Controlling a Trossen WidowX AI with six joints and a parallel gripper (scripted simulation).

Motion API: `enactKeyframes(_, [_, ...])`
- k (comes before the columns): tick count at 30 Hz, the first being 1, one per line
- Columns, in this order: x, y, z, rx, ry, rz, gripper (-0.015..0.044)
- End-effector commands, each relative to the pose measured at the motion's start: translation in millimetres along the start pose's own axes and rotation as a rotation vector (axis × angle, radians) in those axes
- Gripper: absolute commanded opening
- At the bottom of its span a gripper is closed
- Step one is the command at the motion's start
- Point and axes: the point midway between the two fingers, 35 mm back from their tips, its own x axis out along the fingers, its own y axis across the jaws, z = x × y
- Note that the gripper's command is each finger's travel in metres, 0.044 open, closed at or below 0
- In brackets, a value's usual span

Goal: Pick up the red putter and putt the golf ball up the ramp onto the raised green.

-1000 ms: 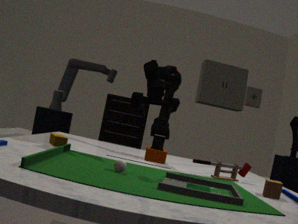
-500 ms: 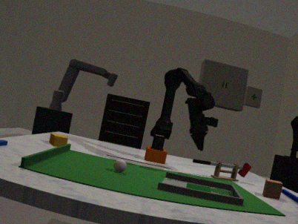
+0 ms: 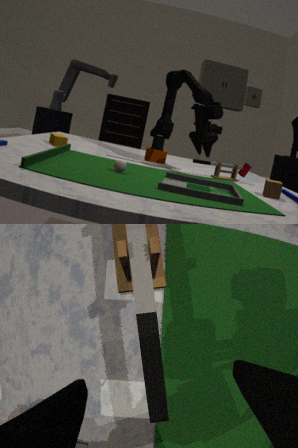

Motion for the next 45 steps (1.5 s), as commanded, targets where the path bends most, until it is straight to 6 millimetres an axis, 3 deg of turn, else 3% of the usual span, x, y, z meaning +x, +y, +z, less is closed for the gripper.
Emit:
enactKeyframes(1, [13.6,2.7,-5.2,-0.006,0.009,0.009,0.0440])
enactKeyframes(10, [36.6,3.3,-11.4,-0.006,0.009,0.009,0.0440])
enactKeyframes(32, [59.2,3.6,-17.8,-0.006,0.009,0.010,0.0440])
enactKeyframes(45, [56.5,3.6,-16.3,0.000,0.005,0.011,0.0099])
